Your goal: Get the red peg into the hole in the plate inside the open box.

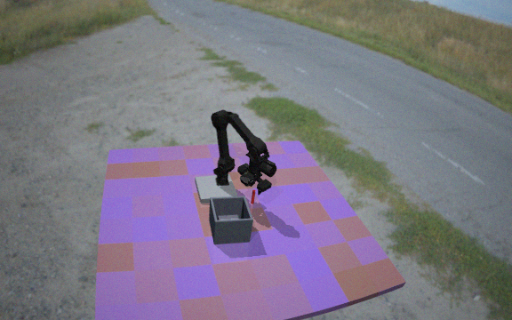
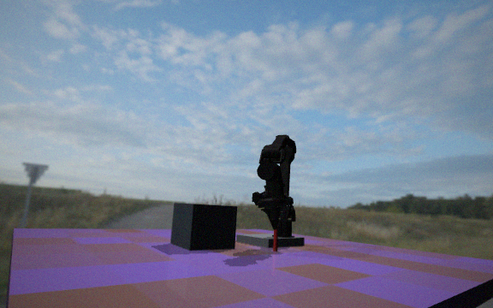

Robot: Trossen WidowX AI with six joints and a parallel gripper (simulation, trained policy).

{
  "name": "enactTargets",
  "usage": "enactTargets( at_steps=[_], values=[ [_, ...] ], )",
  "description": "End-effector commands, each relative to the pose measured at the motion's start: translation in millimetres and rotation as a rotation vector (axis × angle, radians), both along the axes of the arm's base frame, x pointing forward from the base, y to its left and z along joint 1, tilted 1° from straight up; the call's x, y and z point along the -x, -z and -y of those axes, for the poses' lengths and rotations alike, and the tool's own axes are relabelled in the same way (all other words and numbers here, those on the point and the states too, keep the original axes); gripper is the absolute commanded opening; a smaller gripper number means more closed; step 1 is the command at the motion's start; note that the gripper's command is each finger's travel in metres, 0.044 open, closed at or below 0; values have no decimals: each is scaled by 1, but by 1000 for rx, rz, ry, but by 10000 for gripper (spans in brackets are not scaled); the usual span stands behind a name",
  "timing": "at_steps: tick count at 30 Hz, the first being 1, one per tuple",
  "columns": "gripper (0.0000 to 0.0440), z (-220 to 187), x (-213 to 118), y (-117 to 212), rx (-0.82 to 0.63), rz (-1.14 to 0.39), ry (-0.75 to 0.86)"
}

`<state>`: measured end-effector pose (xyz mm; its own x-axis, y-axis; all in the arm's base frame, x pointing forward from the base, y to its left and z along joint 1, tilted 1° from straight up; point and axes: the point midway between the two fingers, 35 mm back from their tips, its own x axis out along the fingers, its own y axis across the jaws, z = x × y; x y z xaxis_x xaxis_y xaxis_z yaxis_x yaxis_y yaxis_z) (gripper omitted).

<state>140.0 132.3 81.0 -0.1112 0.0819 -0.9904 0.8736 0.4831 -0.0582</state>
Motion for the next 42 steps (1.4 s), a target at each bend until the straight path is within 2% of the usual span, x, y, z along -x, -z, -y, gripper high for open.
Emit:
enactTargets(
  at_steps=[1, 5, 8, 22, 24, 42],
  values=[
    [424, 0, 1, 12, 0, -18, 27],
    [419, 0, -1, 25, 1, -21, 56],
    [389, 0, -3, 33, -2, -21, 73],
    [34, -7, -16, 46, -34, -16, 64],
    [4, -10, -18, 44, -51, -9, 62],
    [0, -29, -45, -21, -242, 137, 82]
  ],
)
